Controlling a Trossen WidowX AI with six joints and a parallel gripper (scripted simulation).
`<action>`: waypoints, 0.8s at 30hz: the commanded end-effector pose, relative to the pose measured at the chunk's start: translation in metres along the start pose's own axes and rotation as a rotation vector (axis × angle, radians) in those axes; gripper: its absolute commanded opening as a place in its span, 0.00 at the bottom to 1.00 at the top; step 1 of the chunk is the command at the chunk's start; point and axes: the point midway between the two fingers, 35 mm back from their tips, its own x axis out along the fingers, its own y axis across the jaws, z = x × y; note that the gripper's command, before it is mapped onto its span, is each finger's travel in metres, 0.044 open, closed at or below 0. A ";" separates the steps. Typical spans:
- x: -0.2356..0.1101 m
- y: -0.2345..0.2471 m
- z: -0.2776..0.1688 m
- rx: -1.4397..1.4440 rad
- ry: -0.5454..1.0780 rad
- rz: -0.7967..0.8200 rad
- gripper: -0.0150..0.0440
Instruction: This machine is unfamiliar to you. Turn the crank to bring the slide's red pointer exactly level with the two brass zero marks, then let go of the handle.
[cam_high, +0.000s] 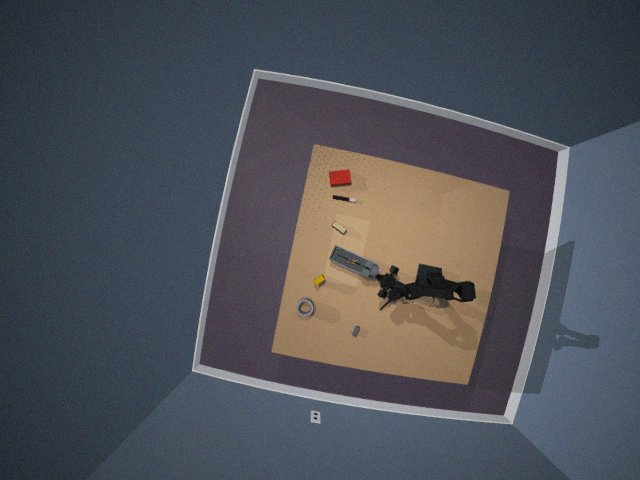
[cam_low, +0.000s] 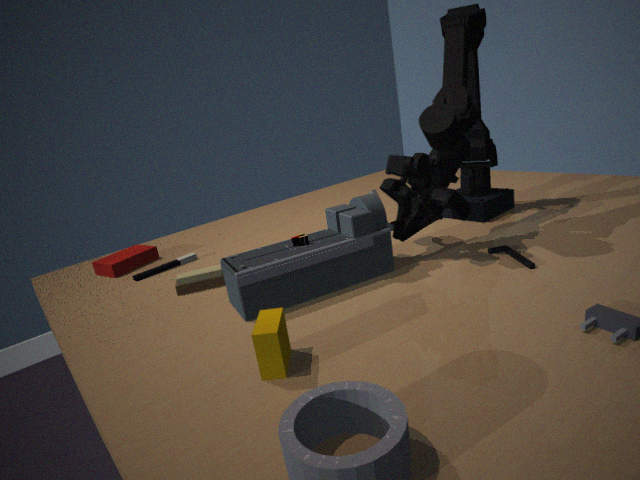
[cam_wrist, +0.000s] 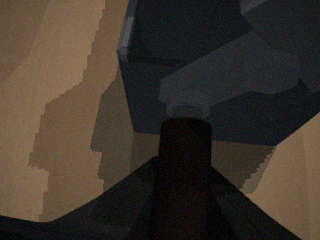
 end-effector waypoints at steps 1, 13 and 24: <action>-0.005 0.007 0.004 -0.001 -0.010 0.018 0.25; -0.010 0.011 0.009 0.000 -0.010 0.018 0.25; -0.017 0.012 0.015 0.000 -0.010 0.018 0.25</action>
